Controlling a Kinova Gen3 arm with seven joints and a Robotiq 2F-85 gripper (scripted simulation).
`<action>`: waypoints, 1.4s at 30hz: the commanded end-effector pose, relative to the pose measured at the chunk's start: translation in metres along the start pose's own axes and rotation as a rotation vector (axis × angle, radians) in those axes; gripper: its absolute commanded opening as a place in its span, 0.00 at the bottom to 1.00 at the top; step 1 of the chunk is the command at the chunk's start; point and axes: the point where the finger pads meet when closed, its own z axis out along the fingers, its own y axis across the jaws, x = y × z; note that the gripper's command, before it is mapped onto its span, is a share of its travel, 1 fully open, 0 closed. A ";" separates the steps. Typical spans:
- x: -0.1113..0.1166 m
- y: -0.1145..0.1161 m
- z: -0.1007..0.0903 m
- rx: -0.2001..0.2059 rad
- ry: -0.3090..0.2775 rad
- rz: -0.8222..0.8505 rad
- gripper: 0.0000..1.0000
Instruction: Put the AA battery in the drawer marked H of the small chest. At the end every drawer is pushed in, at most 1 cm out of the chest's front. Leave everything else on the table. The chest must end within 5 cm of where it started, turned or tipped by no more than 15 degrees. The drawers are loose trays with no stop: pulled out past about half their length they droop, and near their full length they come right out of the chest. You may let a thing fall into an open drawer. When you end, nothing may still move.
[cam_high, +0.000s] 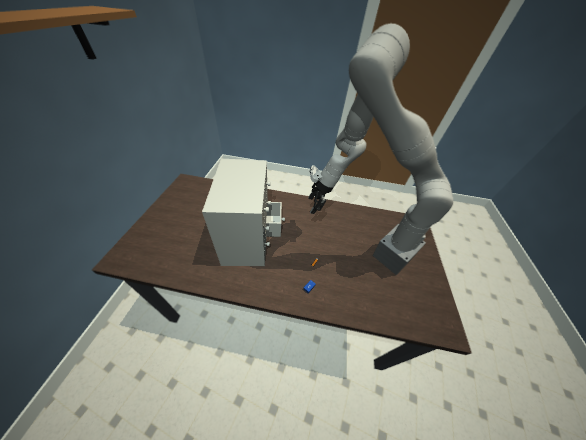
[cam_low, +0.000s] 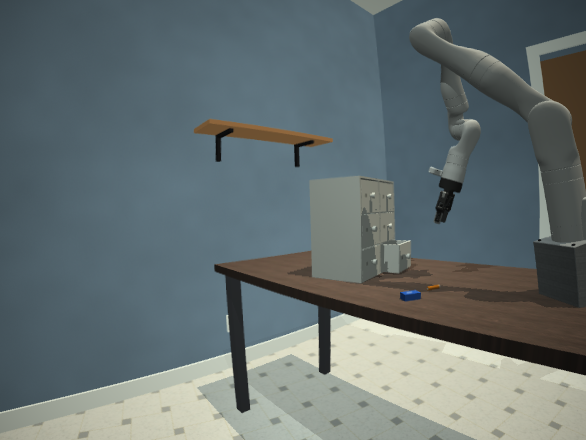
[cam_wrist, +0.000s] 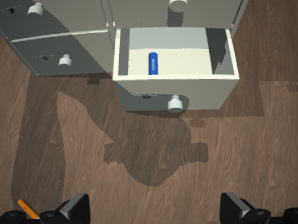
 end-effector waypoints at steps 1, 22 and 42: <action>0.004 -0.001 -0.001 0.000 -0.001 -0.007 1.00; 0.005 0.000 -0.003 -0.002 -0.057 -0.007 1.00; 0.005 0.000 -0.005 -0.003 -0.124 -0.007 1.00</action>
